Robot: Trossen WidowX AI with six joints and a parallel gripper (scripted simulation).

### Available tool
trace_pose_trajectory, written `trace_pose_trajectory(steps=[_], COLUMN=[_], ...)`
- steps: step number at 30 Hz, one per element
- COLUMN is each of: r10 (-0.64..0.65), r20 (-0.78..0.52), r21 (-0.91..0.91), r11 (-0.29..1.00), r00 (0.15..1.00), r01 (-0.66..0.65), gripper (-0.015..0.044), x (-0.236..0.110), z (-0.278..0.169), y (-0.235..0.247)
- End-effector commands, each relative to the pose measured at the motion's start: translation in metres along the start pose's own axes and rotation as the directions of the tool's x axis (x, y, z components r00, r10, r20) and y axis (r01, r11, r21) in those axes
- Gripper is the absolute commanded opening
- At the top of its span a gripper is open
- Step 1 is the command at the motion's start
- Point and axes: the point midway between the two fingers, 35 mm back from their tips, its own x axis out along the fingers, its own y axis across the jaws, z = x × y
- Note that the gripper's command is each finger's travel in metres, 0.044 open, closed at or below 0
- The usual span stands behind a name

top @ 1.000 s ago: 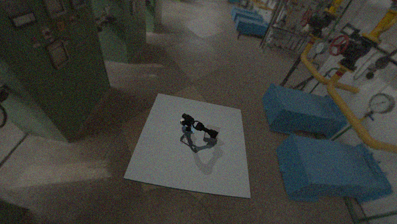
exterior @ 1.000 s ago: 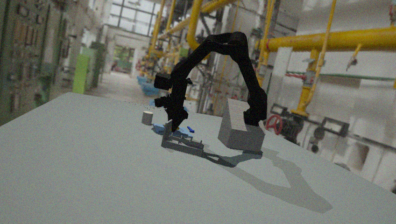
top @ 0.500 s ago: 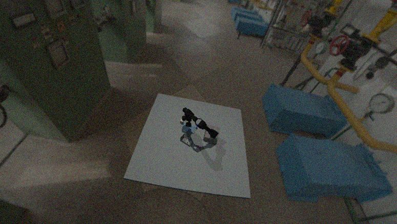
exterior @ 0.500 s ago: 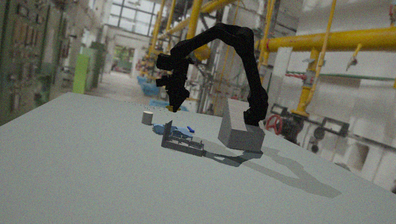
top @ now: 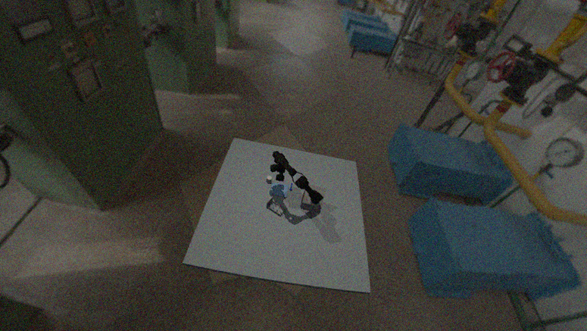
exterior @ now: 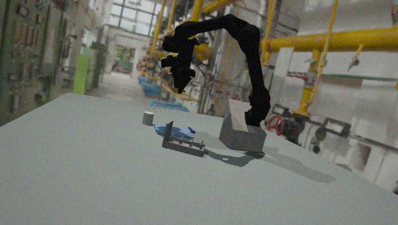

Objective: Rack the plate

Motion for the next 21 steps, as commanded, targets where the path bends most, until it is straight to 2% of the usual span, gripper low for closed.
trace_pose_trajectory(steps=[1, 4, 11, 21], r10=[-0.006, -0.007, -0.009, -0.011], r20=[0.004, 0.004, 0.003, 0.002], r21=[-0.010, 0.013, 0.249, 0.564], r11=[1.000, 1.000, 0.969, 0.826], r00=[1.000, 1.000, 1.000, 1.000], r01=[0.006, 0.007, 0.008, 0.008], gripper=[0.0000, 0.0000, 0.0000, 0.0000], x=[-0.013, -0.014, -0.019, -0.024], z=[0.001, 0.000, -0.002, -0.012], y=[0.000, 0.003, 0.036, 0.083])
